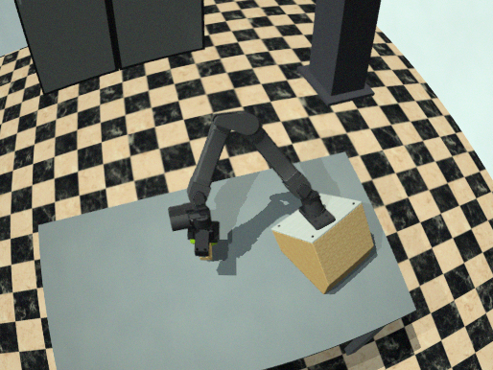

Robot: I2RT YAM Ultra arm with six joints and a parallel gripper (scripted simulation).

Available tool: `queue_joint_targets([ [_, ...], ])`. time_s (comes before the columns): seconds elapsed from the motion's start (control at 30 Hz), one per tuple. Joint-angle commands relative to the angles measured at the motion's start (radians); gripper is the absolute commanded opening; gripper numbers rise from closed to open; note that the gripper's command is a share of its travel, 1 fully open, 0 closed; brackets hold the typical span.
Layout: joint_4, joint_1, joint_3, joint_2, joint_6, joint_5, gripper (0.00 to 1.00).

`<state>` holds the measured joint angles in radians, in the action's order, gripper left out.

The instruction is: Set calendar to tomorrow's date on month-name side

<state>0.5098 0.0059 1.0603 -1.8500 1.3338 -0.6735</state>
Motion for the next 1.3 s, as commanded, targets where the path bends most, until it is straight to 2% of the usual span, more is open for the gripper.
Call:
queue_joint_targets([
  [0.0, 0.023, 0.023, 0.025, 0.03, -0.011, 0.011, 0.45],
  [0.2, 0.088, 0.05, 0.036, 0.064, -0.045, -0.006, 0.45],
  [0.53, 0.323, 0.15, 0.118, 0.138, -0.171, -0.028, 0.45],
  [0.6, 0.323, 0.15, 0.118, 0.138, -0.171, -0.028, 0.45],
  [0.63, 0.358, 0.166, 0.142, 0.12, -0.192, -0.025, 0.45],
  [0.77, 0.411, 0.189, 0.167, 0.144, -0.222, -0.029, 0.45],
  [0.93, 0.426, 0.195, 0.174, 0.146, -0.23, -0.029, 0.45],
  [0.97, 0.426, 0.195, 0.174, 0.146, -0.23, -0.029, 1.0],
  [1.27, 0.42, 0.194, 0.172, 0.148, -0.229, -0.027, 1.0],
])
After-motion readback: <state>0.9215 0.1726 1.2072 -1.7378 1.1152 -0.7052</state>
